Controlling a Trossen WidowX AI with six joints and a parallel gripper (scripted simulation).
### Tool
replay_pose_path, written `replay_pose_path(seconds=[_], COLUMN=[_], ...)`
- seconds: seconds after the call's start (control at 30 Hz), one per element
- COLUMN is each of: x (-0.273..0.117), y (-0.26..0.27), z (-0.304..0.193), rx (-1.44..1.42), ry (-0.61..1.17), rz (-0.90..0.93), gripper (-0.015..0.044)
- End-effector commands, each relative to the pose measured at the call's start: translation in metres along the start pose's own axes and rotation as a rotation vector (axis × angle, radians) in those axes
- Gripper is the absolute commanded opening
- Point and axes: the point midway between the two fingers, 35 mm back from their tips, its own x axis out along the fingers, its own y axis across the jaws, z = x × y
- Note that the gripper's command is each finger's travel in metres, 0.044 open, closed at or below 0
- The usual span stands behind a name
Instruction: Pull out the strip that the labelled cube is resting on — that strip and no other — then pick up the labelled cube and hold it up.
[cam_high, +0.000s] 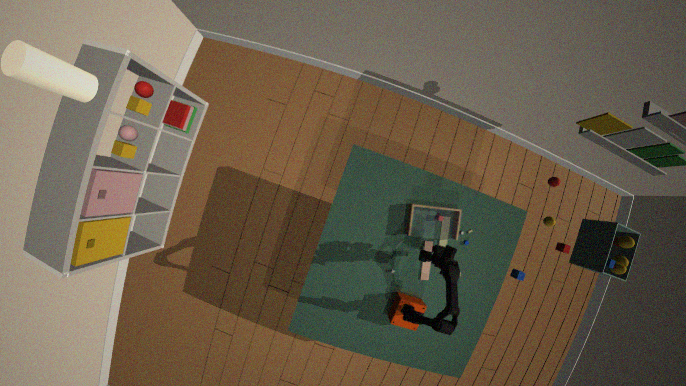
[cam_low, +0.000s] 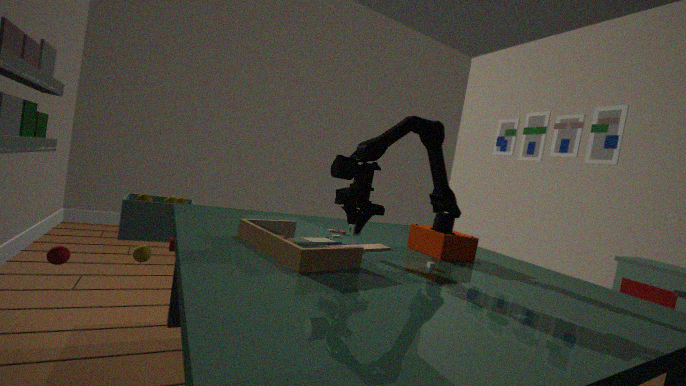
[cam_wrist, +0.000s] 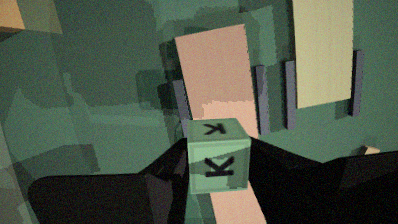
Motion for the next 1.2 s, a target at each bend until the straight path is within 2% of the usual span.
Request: replay_pose_path(seconds=[0.0,0.5,0.6,0.77,1.17], x=[0.002,0.003,-0.002,-0.032,-0.034], y=[0.002,0.008,0.008,0.008,0.008], z=[-0.012,-0.065,-0.065,-0.064,-0.064], rx=[0.003,0.003,0.003,0.003,0.003], ry=[0.013,0.018,0.018,0.017,0.017], rz=[0.005,0.005,0.005,0.005,0.005], gripper=[0.0,0.0,0.0,0.0,0.0])
